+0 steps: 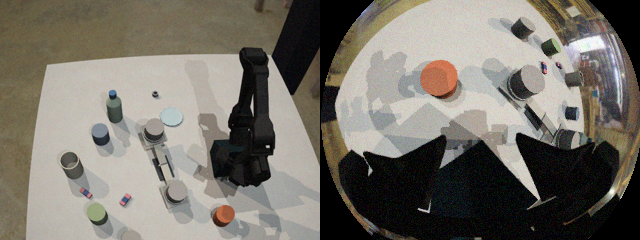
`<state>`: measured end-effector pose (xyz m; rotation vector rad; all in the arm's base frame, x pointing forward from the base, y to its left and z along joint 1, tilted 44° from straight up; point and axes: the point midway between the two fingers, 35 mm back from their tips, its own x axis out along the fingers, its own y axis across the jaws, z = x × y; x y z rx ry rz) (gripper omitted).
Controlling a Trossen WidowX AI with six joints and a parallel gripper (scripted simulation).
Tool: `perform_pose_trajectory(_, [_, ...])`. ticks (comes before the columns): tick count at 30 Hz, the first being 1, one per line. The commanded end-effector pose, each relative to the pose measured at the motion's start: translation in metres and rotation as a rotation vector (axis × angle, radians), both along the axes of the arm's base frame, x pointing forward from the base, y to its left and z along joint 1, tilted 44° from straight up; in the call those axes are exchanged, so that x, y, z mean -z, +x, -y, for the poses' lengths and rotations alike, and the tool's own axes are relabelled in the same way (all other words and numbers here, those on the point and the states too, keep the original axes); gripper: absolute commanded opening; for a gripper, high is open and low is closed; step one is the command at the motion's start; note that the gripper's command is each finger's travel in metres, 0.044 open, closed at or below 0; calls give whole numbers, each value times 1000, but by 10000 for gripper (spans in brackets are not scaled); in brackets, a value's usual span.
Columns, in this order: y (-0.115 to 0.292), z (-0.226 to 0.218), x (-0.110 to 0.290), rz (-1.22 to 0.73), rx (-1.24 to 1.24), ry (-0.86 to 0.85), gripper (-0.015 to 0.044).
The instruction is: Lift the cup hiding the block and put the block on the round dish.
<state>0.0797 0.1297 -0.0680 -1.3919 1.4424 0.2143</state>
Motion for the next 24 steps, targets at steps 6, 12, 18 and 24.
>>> perform_pose_trajectory(6, [21,-4,-28,98,25,89,440])
perform_pose_trajectory(12, [48,0,-66,241,68,198,440])
perform_pose_trajectory(18, [71,14,-103,398,122,295,440])
perform_pose_trajectory(24, [87,37,-139,566,187,379,440])
